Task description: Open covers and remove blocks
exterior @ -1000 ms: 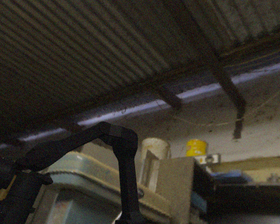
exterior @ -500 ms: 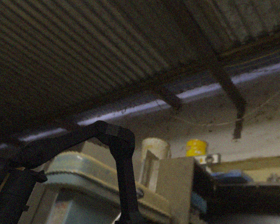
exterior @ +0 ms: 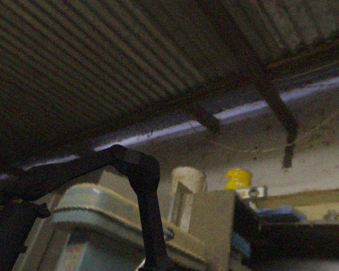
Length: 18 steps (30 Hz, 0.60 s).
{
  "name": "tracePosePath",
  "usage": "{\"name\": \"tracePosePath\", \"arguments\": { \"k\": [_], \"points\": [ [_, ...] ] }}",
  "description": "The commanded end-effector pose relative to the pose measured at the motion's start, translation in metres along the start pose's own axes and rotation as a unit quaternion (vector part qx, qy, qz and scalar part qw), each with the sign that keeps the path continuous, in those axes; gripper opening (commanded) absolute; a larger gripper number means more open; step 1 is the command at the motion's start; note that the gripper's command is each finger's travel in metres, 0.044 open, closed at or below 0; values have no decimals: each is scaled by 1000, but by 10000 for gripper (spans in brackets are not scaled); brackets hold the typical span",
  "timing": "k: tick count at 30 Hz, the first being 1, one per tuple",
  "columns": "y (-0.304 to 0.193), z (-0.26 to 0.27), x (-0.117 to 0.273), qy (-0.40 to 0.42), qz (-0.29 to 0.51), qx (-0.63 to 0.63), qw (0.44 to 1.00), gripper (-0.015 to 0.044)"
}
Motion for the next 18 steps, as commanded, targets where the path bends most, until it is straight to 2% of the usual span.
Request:
{"name": "tracePosePath", "arguments": {
  "k": [1,18],
  "points": [
    [6,0,1,-2,-4,-2,1000,0],
    [23,1,1,-2,-5,-2,1000,0]
  ]
}}
Point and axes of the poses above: the point midway between the two fingers, 35 mm back from their tips, its own x axis back along the fingers, its own z axis across the jaws, y = z × x, the point moved 7 cm from there along x, back along the fingers, and after that the axes turned 3 degrees about -x, right-handed, at the moved point
